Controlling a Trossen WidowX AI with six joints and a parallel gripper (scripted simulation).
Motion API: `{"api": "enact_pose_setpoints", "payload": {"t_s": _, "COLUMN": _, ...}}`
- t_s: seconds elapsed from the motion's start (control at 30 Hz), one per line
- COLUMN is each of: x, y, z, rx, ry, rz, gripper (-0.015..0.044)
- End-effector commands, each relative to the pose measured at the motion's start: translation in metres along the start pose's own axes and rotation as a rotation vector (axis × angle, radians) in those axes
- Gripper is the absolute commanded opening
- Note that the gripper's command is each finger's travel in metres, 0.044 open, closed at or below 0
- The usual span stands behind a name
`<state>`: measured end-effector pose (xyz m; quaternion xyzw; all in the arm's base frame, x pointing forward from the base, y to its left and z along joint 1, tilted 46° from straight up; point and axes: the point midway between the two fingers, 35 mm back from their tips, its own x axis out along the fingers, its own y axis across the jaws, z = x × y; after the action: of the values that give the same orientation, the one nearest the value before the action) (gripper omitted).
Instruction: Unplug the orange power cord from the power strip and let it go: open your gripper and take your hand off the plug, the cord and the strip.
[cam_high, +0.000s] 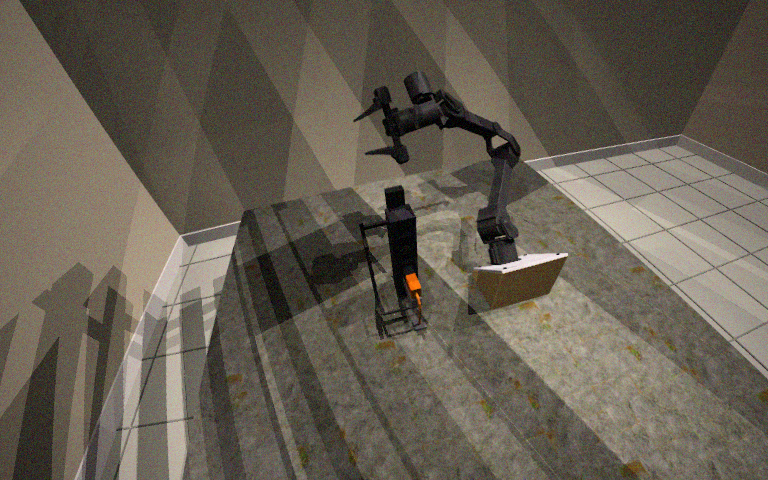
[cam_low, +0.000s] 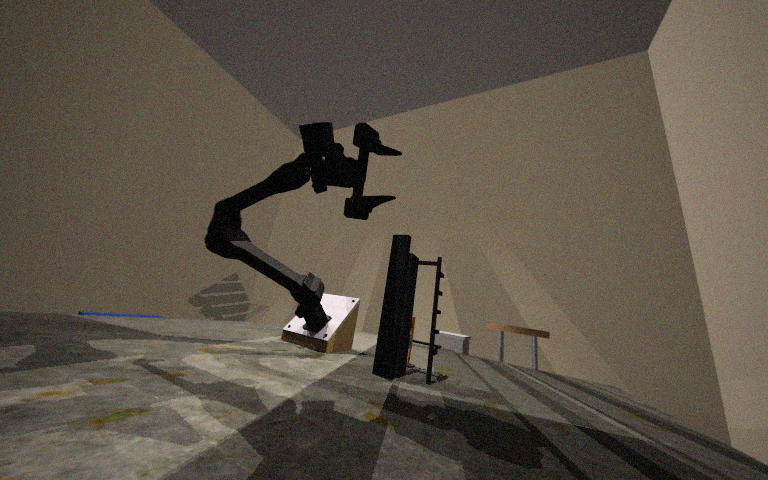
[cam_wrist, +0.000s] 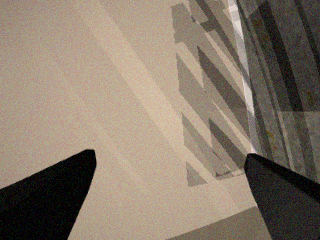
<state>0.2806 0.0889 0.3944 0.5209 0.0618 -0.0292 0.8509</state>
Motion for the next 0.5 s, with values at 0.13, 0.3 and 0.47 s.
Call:
{"api": "enact_pose_setpoints", "payload": {"t_s": 0.13, "x": 0.015, "y": -0.005, "z": -0.03, "rx": -0.213, "ry": 0.082, "rz": -0.05, "gripper": 0.0269}}
{"api": "enact_pose_setpoints", "payload": {"t_s": 0.3, "x": 0.033, "y": -0.016, "z": -0.076, "rx": -0.523, "ry": 0.212, "rz": -0.099, "gripper": 0.016}}
{"api": "enact_pose_setpoints", "payload": {"t_s": 0.47, "x": 0.044, "y": -0.031, "z": -0.124, "rx": -0.85, "ry": 0.361, "rz": -0.12, "gripper": 0.016}}
